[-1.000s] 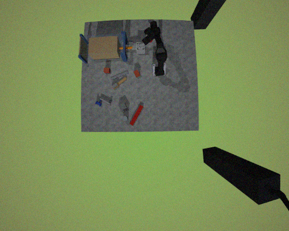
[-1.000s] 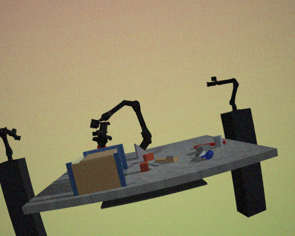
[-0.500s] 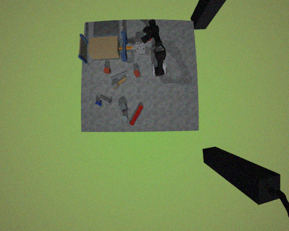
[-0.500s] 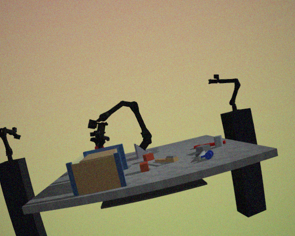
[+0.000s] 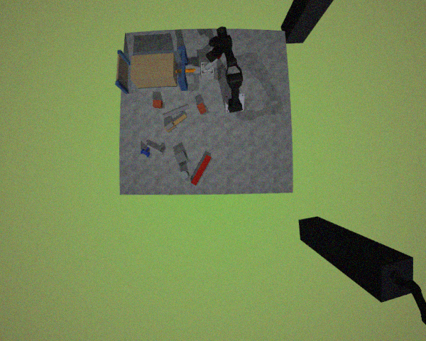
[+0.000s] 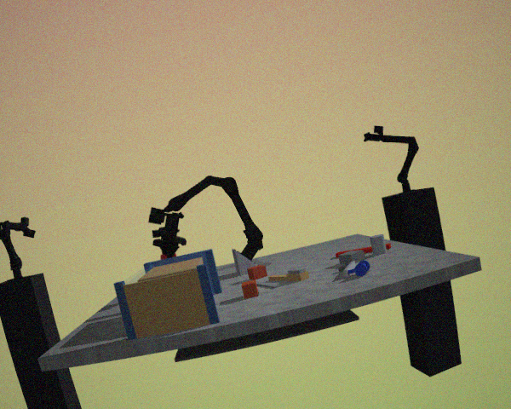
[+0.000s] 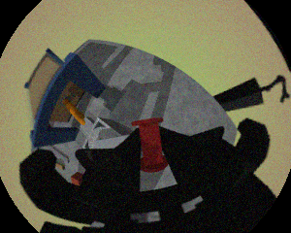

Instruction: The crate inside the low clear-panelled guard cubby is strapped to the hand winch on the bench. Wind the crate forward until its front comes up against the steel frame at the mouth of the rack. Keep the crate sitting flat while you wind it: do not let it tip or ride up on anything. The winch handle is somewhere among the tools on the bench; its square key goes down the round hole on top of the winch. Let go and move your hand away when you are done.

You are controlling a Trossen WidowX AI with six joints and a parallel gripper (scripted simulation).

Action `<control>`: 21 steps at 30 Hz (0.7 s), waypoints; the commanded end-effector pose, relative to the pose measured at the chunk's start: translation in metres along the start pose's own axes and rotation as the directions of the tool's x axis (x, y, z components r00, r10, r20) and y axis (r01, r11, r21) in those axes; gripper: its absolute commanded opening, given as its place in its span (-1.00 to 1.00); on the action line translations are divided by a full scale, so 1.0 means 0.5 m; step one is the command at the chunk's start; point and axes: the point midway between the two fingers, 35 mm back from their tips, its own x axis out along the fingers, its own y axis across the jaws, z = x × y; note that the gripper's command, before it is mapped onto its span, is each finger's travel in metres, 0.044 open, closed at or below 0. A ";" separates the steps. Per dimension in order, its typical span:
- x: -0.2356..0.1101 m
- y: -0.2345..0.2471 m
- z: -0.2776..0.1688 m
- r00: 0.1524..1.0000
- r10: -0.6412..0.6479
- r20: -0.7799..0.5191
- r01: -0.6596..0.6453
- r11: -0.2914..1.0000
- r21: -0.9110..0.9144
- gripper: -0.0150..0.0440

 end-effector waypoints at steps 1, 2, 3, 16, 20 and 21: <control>0.012 0.007 0.021 1.000 0.005 0.009 -0.005 1.000 -0.007 -0.49; 0.013 0.007 0.023 1.000 0.005 0.009 -0.005 1.000 -0.008 -0.49; 0.014 0.008 0.026 1.000 0.005 0.009 -0.005 1.000 -0.008 -0.49; 0.026 0.019 0.053 1.000 0.005 0.010 -0.005 1.000 -0.008 -0.49; 0.030 0.024 0.061 1.000 0.006 0.011 -0.006 1.000 -0.008 -0.49; 0.031 0.025 0.063 1.000 0.006 0.011 -0.006 1.000 -0.008 -0.49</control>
